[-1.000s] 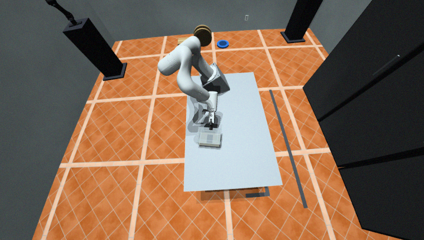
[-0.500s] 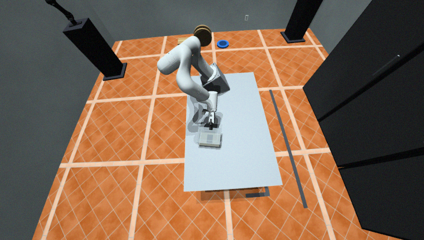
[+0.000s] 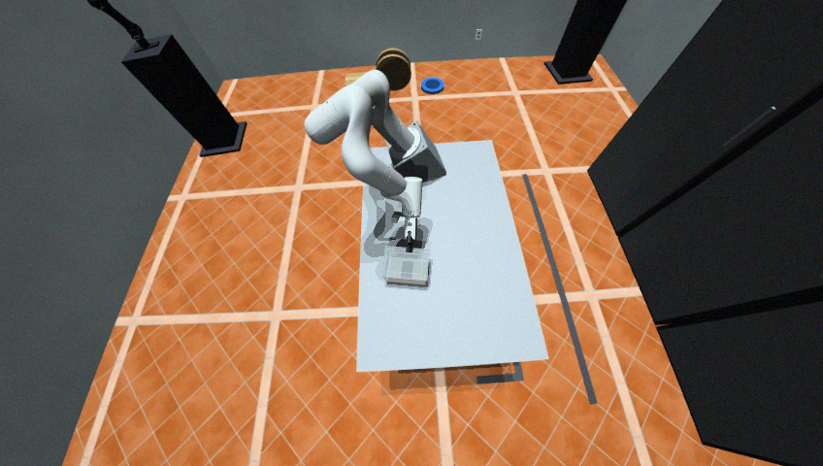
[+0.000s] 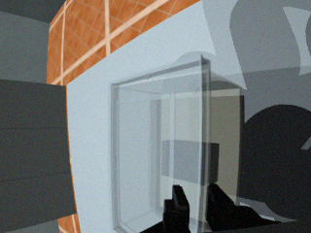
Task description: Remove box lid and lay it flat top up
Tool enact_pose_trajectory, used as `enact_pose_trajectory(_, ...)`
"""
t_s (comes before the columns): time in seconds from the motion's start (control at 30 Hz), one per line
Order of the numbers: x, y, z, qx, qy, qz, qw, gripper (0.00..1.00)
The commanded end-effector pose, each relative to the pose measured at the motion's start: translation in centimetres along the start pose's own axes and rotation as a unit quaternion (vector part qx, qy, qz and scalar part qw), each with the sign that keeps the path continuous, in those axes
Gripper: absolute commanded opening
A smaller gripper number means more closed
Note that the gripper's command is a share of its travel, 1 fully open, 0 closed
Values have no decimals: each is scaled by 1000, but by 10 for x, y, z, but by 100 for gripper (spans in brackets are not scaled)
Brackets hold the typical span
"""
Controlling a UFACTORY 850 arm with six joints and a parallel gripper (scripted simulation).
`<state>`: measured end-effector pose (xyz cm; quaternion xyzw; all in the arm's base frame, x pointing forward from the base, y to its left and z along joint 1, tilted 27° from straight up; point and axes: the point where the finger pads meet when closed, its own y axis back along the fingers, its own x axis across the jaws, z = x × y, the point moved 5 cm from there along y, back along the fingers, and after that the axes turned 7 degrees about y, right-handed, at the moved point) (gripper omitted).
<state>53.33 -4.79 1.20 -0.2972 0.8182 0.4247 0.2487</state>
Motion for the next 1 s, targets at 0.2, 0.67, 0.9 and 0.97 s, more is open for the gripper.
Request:
enact_pose_trajectory(0.2,-4,2,0,-1,0,10,1000,0)
enact_pose_trajectory(0.67,-6,3,-1,-2,0,16,1000,0)
enact_pose_trajectory(0.9,-6,3,-1,-2,0,16,1000,0)
enact_pose_trajectory(0.97,-6,3,-1,-2,0,16,1000,0)
